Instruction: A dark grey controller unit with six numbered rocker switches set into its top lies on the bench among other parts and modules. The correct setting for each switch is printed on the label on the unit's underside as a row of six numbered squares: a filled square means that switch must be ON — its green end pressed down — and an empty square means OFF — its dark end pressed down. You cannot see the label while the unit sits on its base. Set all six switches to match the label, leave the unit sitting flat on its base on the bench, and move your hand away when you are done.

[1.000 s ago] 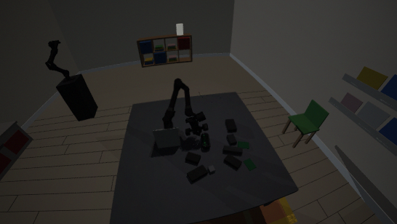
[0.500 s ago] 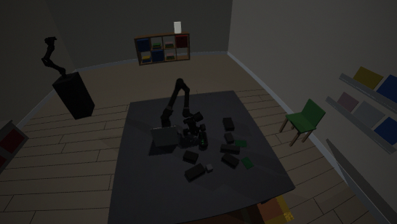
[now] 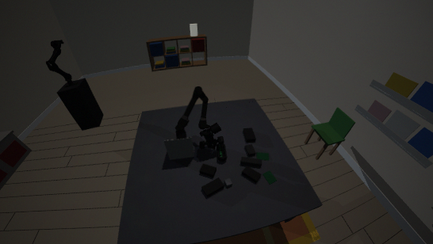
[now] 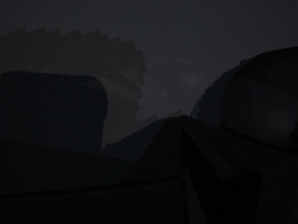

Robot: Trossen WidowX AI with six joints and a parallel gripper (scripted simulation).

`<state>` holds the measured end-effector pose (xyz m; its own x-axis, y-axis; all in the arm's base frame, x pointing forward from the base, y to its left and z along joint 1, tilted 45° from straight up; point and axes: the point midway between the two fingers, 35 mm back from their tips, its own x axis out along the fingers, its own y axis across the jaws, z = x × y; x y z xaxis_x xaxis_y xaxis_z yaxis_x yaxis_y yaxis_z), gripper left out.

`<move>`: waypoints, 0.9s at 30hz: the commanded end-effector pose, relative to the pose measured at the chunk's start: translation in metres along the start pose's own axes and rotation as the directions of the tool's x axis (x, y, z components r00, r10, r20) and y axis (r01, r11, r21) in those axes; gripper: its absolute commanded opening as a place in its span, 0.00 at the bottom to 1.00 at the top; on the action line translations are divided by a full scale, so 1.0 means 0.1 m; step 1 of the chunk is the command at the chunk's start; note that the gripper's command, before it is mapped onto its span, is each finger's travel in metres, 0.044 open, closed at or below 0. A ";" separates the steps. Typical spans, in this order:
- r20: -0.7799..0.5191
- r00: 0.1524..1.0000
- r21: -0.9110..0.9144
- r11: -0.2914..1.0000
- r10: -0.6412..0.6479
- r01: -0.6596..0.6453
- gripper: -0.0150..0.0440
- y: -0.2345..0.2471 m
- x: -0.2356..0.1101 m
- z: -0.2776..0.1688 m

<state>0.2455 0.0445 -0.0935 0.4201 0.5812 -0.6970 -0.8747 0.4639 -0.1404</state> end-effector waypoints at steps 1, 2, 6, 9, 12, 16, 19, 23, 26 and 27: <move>-0.003 1.000 0.006 1.000 0.001 -0.001 0.25 -0.01 0.01 -0.01; -0.003 1.000 0.006 1.000 0.001 -0.001 0.25 -0.01 0.01 -0.01; -0.003 1.000 0.006 1.000 0.001 -0.001 0.25 -0.03 0.01 -0.01; -0.003 1.000 0.006 1.000 0.001 -0.001 0.25 -0.04 0.02 -0.01; -0.003 1.000 0.006 1.000 0.001 -0.001 0.25 -0.05 0.02 -0.01; -0.003 1.000 0.006 1.000 0.000 0.000 0.25 -0.07 0.02 -0.01; -0.003 1.000 0.006 1.000 0.000 0.000 0.25 -0.08 0.03 -0.01; -0.003 1.000 0.006 1.000 0.000 0.000 0.25 -0.09 0.03 -0.01; -0.003 1.000 0.006 1.000 0.000 0.000 0.25 -0.10 0.04 -0.01; -0.003 1.000 0.006 1.000 0.000 0.000 0.25 -0.11 0.04 -0.01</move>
<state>0.2528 0.0423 -0.0950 0.4157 0.5816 -0.6993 -0.8748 0.4661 -0.1323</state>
